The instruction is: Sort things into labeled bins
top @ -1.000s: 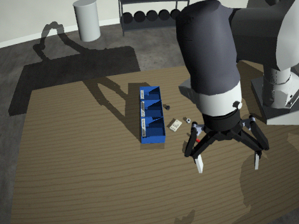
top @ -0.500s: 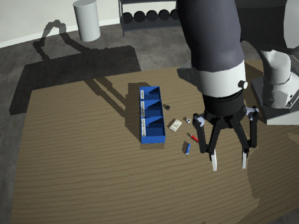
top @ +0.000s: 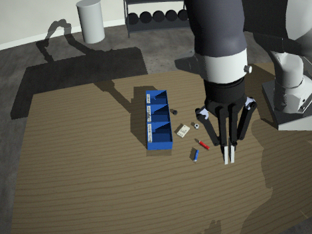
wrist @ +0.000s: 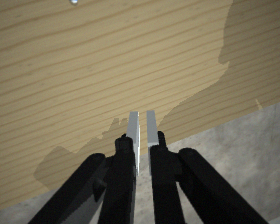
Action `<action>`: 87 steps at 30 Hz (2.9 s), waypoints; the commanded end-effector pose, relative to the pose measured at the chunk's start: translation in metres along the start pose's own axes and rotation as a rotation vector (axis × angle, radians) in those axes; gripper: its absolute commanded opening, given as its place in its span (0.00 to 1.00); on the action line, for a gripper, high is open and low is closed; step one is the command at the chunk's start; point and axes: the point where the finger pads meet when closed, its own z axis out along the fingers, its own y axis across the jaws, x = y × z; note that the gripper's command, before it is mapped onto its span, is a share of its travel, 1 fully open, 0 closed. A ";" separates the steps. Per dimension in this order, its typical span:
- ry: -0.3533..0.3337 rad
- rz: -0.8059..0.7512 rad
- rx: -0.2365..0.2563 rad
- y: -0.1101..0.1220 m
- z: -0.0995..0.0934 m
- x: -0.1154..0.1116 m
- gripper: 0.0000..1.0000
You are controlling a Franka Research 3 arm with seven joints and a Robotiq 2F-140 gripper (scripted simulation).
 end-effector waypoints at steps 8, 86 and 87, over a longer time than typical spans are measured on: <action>0.021 -0.249 0.018 -0.003 -0.004 0.017 0.05; 0.329 -1.494 0.046 -0.026 -0.051 0.175 0.05; 0.332 -1.509 0.043 -0.026 -0.051 0.175 0.05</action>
